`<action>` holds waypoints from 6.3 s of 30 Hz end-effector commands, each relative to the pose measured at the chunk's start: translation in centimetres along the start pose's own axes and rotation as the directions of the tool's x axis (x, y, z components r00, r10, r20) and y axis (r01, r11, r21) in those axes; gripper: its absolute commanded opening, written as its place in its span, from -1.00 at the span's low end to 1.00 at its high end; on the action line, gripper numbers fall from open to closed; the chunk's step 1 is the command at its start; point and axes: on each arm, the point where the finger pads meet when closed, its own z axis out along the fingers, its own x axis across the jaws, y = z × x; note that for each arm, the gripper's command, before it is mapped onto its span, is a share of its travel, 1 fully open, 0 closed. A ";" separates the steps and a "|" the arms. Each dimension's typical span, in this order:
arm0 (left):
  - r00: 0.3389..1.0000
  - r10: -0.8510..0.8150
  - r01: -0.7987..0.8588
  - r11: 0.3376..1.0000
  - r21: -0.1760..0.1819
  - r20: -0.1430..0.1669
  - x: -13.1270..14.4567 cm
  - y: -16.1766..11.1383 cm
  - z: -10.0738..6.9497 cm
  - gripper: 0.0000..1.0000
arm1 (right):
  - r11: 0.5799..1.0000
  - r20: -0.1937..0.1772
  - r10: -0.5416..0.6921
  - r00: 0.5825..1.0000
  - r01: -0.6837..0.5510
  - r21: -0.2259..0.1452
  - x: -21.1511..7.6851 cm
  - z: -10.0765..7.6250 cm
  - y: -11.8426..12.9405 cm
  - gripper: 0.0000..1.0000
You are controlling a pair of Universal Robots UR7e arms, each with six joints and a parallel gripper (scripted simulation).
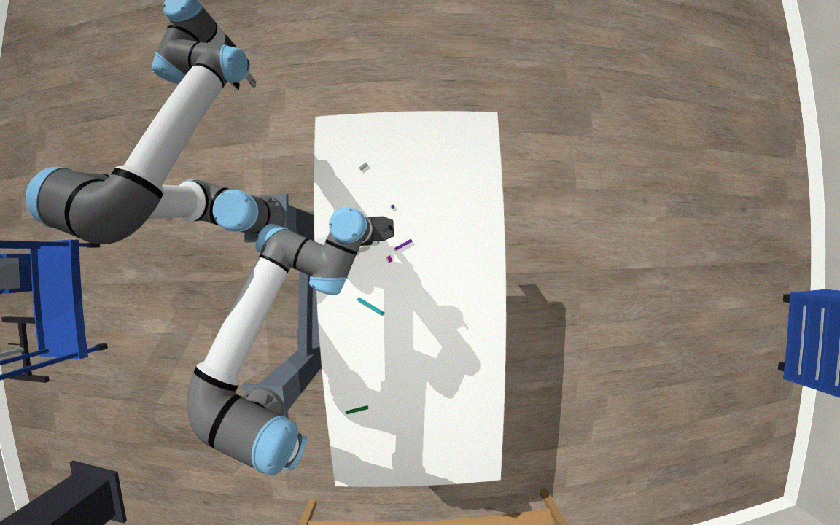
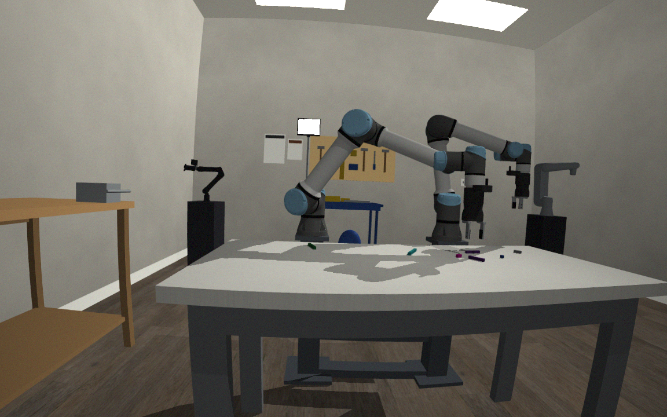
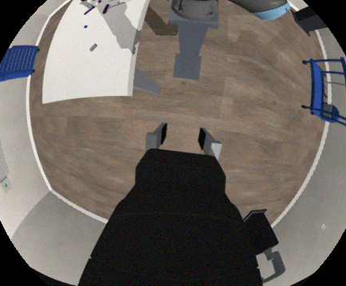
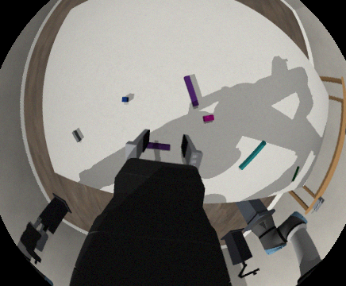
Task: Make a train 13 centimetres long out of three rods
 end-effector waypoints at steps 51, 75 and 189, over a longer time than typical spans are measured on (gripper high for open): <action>1.000 0.000 0.000 1.000 -0.001 0.000 0.0 0.0 0.0 1.00 | 0.957 0.001 -0.289 0.957 0.289 0.001 -2.6 -0.2 0.2 1.00; 1.000 0.000 0.000 1.000 -0.001 0.000 0.0 0.0 0.0 1.00 | 0.504 0.000 -0.864 0.504 0.864 0.002 -8.7 -0.2 2.0 1.00; 1.000 0.000 0.000 1.000 -0.001 0.000 0.0 0.0 0.0 1.00 | 0.000 -0.001 -1.000 0.000 1.000 0.002 -12.1 -0.1 4.0 1.00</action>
